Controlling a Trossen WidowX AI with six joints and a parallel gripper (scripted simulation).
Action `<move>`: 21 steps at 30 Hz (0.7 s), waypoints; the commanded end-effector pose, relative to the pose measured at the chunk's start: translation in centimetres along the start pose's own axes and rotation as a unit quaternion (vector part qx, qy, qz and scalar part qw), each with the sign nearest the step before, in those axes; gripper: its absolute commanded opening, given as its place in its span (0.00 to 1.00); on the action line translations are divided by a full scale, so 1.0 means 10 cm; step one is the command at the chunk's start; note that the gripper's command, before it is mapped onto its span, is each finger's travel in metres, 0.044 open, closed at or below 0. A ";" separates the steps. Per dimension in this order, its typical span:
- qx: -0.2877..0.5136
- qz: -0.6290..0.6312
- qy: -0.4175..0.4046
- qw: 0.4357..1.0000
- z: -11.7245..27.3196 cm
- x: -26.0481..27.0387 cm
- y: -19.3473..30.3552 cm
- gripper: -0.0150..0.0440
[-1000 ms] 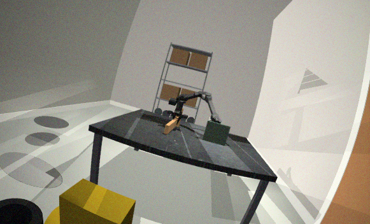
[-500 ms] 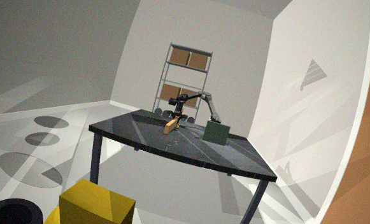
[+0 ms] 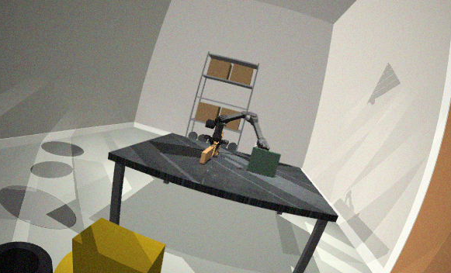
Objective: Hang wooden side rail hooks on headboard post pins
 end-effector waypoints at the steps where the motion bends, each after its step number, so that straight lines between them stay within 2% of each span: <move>1: 0.005 -0.002 0.003 1.000 0.01 -0.01 0.02 0.25; 21: 0.005 -0.002 0.003 1.000 -0.03 -0.01 0.02 0.25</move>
Point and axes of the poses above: the point midway between the two fingers, 35 mm back from their tips, its own z axis back along the fingers, its own x axis across the jaws, y = z × x, the point moved 6 cm from there along z, back along the fingers, and after that the axes turned 11 degrees about z, right-handed, at the moved point
